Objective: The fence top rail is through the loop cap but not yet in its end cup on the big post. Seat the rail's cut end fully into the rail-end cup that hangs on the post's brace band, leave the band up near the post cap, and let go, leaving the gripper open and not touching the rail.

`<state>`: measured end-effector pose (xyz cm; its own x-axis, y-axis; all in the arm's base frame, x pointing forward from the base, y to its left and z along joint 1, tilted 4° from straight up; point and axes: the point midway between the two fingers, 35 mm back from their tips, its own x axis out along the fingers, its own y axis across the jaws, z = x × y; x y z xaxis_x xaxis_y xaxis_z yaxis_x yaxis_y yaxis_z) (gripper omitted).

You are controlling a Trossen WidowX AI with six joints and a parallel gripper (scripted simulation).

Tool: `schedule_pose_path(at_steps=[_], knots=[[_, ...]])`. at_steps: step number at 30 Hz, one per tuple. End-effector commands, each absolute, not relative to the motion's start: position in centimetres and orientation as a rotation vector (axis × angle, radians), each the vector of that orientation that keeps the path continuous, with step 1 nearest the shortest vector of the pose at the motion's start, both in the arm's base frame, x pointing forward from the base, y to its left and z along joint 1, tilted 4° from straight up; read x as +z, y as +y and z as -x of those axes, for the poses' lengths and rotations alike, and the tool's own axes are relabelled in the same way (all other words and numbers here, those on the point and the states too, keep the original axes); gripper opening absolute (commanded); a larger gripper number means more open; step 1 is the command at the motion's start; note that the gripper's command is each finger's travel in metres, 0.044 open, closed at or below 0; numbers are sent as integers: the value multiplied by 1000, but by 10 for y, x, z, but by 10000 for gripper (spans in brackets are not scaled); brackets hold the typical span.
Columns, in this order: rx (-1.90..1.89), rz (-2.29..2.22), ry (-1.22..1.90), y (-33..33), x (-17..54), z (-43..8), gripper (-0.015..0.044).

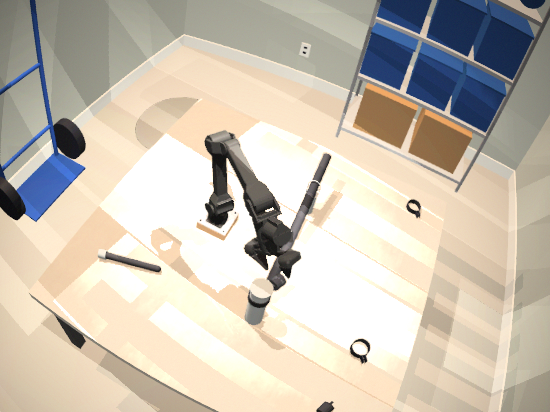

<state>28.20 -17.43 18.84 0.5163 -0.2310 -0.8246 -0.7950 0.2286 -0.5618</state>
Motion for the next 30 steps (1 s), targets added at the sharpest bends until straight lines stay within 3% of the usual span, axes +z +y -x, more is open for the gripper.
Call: schedule_pose_path(at_steps=[1, 30], knots=[[503, 1317, 1004, -176, 181, -286, 440], [501, 1318, 1002, -185, 141, -309, 440]])
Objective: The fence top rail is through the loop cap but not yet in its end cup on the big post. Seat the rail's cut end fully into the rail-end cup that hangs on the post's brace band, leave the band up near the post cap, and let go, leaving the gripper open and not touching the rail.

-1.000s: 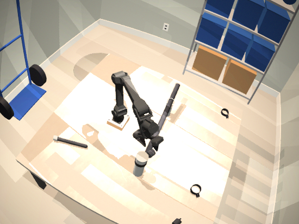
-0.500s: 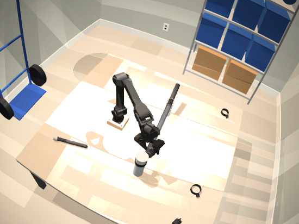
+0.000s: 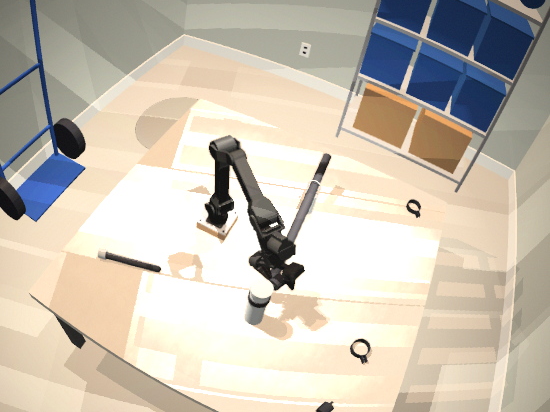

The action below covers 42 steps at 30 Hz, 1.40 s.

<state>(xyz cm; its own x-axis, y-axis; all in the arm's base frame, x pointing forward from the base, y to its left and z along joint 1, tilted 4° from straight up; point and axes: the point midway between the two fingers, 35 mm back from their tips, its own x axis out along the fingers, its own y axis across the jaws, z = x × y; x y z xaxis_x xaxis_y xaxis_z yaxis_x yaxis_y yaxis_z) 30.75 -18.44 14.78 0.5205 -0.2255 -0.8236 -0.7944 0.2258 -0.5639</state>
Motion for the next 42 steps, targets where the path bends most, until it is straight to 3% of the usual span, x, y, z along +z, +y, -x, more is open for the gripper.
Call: schedule_pose_path(at_steps=[1, 4, 16, 19, 23, 42], knots=[[501, 1318, 1002, -186, 140, -310, 440], [501, 1318, 1002, -186, 138, -311, 440], [501, 1318, 1002, -186, 138, -311, 125], [501, 1318, 1002, -186, 138, -311, 105], [526, 1336, 986, -185, 138, -308, 0], [626, 1408, 918, -183, 137, -297, 0]])
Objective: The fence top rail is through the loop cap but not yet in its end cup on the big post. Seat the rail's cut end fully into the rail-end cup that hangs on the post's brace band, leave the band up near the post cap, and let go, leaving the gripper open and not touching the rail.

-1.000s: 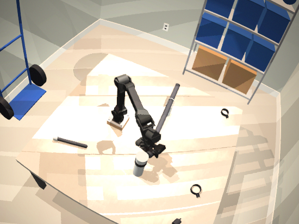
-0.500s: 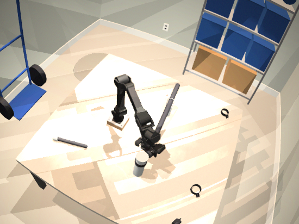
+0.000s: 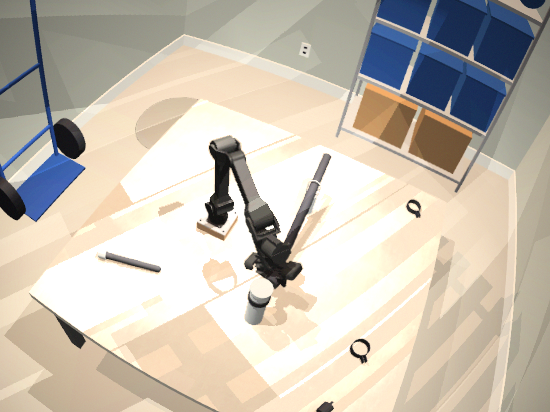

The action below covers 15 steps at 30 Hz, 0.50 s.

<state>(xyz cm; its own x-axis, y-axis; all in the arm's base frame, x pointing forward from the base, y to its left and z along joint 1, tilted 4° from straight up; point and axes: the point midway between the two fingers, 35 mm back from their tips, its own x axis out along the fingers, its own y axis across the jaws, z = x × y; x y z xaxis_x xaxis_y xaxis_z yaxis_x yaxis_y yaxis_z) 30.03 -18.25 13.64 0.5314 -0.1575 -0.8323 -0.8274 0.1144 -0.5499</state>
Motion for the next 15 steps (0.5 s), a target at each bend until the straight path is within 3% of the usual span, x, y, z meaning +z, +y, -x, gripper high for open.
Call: schedule_pose_path(at_steps=[1, 15], knots=[[626, 1408, 918, -183, 137, -297, 0], [706, 1464, 861, -182, 136, -288, 0]])
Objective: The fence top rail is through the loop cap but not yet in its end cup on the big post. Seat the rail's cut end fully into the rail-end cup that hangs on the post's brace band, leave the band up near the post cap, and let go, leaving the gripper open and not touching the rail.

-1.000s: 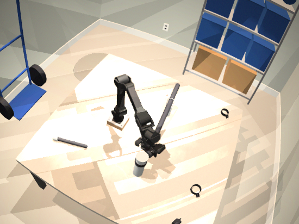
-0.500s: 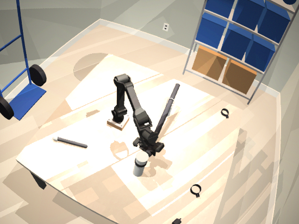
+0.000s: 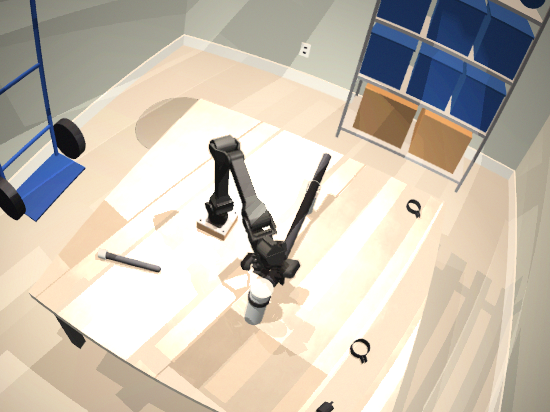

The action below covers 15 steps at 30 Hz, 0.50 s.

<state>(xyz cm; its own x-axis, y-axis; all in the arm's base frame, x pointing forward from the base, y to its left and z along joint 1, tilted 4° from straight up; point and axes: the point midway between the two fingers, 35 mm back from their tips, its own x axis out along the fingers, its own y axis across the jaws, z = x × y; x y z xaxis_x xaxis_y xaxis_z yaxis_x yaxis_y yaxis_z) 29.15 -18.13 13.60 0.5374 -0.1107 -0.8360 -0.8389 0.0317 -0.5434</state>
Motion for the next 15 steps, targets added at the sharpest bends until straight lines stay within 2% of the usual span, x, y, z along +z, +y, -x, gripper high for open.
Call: schedule_pose_path(at_steps=[1, 15], knots=[[709, 1466, 859, -182, 136, -288, 0], [782, 1515, 805, -182, 135, -279, 0]])
